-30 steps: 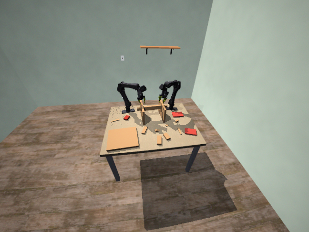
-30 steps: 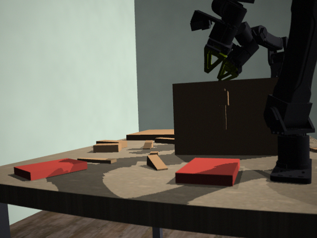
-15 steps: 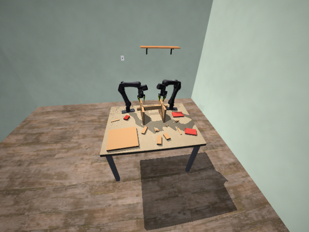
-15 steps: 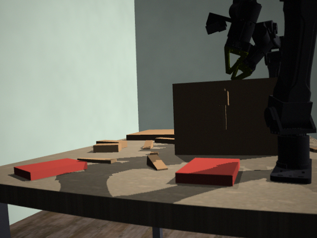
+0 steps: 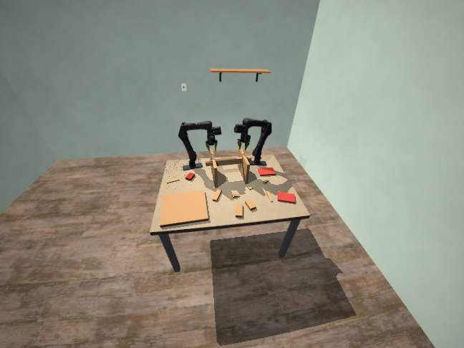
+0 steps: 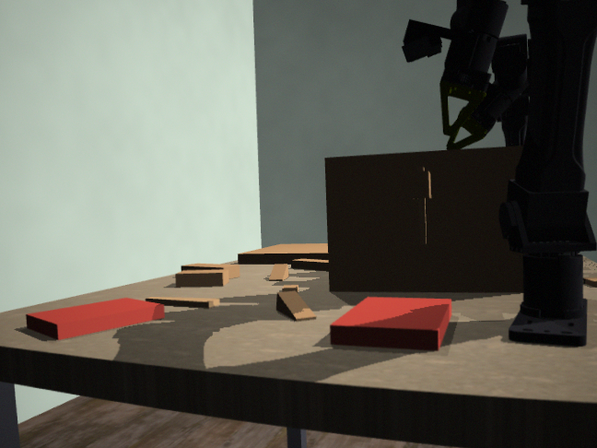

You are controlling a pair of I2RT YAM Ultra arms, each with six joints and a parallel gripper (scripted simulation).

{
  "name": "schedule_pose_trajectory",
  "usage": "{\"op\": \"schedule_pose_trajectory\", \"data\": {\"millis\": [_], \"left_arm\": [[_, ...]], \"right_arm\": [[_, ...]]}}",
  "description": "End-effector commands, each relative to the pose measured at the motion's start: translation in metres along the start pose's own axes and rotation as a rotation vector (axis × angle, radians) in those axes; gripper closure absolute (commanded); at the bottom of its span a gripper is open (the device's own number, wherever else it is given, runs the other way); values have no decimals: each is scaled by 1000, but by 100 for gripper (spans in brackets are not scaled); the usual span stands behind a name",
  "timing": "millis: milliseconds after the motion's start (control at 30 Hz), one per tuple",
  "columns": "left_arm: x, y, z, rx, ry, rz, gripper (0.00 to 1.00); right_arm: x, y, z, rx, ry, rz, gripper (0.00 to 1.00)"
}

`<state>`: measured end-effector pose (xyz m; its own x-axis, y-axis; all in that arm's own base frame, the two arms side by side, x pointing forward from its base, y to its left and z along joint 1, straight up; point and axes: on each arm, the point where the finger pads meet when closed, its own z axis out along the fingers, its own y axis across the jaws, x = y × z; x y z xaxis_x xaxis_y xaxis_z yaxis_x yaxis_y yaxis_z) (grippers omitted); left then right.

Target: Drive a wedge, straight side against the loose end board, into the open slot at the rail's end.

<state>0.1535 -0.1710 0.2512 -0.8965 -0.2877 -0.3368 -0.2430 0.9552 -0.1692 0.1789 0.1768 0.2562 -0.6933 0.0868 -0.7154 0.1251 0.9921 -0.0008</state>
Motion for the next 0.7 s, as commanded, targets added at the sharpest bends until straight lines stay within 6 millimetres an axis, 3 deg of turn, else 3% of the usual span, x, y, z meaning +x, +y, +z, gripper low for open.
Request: {"op": "schedule_pose_trajectory", "data": {"millis": [0,100,133,533,667], "left_arm": [[-10,0,-7,0,-25,-11,48],[-2,-1,-3,-14,-12,23,48],[5,7,10,-63,2,45,48],[4,8,11,-56,0,19,48],[10,7,25,-103,14,37,48]], "right_arm": [[-18,-8,-10,-16,-29,53,47],[-16,-4,-11,-24,-27,30,47],[-16,-5,-11,-25,-27,31,47],[-15,-4,-10,-20,-26,27,47],[-15,-4,-10,-20,-26,27,47]]}}
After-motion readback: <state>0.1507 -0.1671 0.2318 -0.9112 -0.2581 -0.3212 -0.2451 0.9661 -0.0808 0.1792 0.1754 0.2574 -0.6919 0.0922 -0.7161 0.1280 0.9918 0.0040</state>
